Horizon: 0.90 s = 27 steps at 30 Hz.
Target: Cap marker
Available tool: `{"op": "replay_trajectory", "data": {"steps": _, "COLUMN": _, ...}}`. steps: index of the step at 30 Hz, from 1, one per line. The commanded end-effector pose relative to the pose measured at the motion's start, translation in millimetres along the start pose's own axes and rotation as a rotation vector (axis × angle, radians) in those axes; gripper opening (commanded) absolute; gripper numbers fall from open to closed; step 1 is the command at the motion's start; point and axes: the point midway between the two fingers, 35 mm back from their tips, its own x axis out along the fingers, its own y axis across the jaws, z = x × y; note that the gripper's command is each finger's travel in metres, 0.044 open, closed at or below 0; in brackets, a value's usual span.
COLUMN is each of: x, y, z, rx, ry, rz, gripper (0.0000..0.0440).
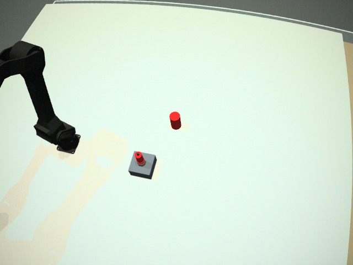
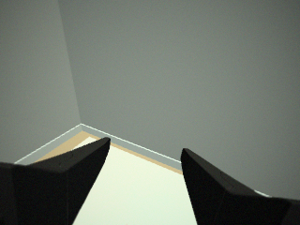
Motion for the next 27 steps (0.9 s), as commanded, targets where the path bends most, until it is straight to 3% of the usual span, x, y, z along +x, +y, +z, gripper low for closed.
{"op": "replay_trajectory", "data": {"steps": 1, "x": -3.7, "y": 9.8, "z": -2.4, "rx": 0.011, "ry": 0.014, "rz": 0.031, "gripper": 0.0293}}
{"op": "replay_trajectory", "data": {"steps": 27, "x": -39.3, "y": 70.8, "z": -37.1, "rx": 0.065, "ry": 0.136, "rz": 0.212, "gripper": 0.0294}}
